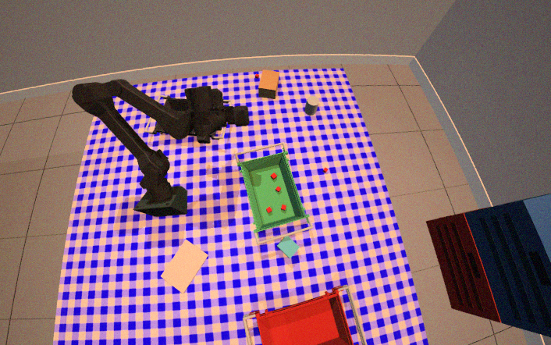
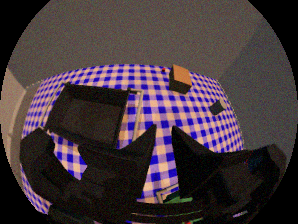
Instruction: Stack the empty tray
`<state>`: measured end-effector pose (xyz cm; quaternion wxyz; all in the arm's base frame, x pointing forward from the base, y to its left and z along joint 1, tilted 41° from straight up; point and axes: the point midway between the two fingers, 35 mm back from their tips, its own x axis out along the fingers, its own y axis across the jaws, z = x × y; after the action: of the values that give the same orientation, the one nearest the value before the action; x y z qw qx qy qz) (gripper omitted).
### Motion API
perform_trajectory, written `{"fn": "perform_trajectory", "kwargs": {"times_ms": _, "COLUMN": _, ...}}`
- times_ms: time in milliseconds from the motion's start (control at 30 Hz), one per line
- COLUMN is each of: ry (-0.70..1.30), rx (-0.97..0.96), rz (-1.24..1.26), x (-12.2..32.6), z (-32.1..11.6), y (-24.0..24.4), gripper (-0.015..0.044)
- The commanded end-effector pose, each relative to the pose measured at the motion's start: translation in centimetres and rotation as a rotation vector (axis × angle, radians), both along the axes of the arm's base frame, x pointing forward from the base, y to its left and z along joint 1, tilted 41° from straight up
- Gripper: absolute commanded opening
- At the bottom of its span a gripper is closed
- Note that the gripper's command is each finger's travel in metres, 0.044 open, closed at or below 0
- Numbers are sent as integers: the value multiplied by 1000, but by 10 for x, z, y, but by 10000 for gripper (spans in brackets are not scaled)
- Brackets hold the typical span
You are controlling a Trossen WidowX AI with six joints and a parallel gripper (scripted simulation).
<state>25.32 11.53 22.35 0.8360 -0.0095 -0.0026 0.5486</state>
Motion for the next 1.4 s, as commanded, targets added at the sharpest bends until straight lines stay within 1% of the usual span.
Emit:
{"fn": "perform_trajectory", "kwargs": {"times_ms": 0, "ry": 393, "rx": -5, "rz": -172, "x": 72, "z": -13, "y": -17, "gripper": 85}}
{"fn": "perform_trajectory", "kwargs": {"times_ms": 300, "ry": 842, "rx": -87, "rz": -296, "x": 110, "z": -49, "y": -30, "gripper": 85}}
{"fn": "perform_trajectory", "kwargs": {"times_ms": 533, "ry": 1043, "rx": -174, "rz": -364, "x": 128, "z": -66, "y": -40, "gripper": 85}}
{"fn": "perform_trajectory", "kwargs": {"times_ms": 767, "ry": 1262, "rx": -258, "rz": -389, "x": 119, "z": -82, "y": -45, "gripper": 85}}
{"fn": "perform_trajectory", "kwargs": {"times_ms": 933, "ry": 1420, "rx": -315, "rz": -388, "x": 103, "z": -88, "y": -47, "gripper": 85}}
{"fn": "perform_trajectory", "kwargs": {"times_ms": 1367, "ry": 1427, "rx": -317, "rz": -387, "x": 103, "z": -88, "y": -47, "gripper": 85}}
